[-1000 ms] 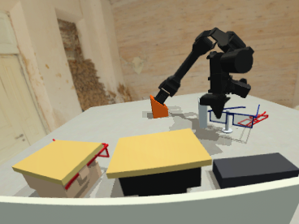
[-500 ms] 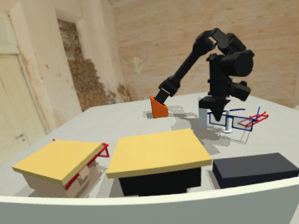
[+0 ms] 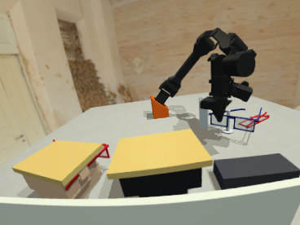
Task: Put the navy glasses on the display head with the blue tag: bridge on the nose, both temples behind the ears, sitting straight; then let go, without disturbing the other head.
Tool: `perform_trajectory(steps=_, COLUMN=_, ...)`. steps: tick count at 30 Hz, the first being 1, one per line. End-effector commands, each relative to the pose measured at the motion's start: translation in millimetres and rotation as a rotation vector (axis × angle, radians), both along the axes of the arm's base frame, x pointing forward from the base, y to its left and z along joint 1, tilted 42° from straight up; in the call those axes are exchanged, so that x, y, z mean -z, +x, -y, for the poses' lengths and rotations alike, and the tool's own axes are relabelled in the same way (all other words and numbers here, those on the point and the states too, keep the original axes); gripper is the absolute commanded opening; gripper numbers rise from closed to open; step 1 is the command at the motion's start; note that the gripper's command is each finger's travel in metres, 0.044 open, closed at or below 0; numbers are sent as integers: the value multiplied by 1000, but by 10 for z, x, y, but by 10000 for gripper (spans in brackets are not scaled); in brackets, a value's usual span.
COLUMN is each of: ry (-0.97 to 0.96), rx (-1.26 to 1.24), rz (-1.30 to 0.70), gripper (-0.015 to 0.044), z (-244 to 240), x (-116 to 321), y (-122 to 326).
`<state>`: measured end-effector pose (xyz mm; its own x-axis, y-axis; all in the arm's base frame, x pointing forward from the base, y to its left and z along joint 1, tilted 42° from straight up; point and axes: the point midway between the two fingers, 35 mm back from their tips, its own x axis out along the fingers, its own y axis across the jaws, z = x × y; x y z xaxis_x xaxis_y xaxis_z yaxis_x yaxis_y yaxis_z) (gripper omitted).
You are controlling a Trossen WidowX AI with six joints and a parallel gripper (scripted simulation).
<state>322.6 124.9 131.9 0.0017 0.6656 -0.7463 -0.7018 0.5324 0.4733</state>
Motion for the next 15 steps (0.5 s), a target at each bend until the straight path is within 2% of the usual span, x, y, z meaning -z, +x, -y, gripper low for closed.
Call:
perform_trajectory(steps=1, ry=5, rx=1, rz=7, gripper=0, z=-5, x=-30, y=42)
perform_trajectory(steps=15, ry=5, rx=1, rz=7, gripper=0, z=-7, x=-33, y=115)
